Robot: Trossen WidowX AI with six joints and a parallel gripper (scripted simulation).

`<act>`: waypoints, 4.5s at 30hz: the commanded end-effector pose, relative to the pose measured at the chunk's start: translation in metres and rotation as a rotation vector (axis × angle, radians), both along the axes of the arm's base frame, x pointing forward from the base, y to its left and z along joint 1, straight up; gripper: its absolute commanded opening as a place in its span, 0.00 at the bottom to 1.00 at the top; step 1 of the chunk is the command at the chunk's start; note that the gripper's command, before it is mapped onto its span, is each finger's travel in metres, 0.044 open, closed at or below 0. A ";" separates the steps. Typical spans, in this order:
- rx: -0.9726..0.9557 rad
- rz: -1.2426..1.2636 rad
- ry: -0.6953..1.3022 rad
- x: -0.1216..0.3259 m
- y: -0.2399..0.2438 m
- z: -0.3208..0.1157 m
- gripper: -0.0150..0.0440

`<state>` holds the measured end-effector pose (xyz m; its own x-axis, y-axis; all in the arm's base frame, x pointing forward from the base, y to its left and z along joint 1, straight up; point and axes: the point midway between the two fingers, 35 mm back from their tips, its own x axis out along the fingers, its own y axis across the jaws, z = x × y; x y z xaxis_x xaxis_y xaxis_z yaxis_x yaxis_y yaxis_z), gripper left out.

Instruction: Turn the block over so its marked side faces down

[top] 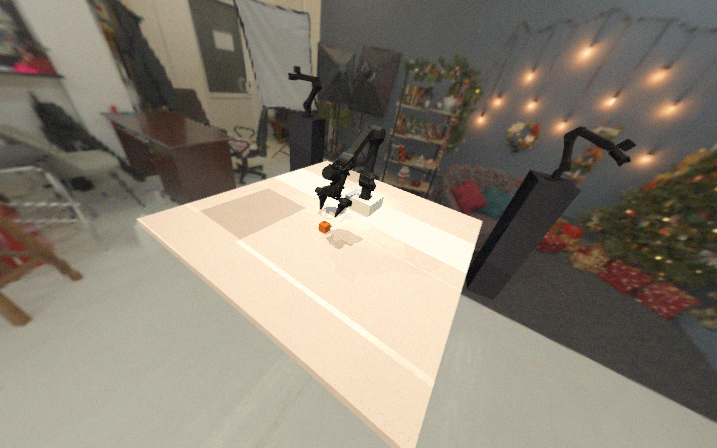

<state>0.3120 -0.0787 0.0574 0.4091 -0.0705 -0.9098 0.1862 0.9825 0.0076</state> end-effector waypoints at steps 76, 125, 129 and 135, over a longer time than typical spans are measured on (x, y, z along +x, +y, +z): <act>0.069 0.006 0.400 0.030 -0.005 -0.067 0.49; -0.016 0.003 -0.056 0.027 -0.005 -0.047 0.25; -0.026 0.004 -0.107 0.025 -0.005 -0.046 0.25; -0.032 0.003 -0.143 0.029 -0.005 -0.052 0.25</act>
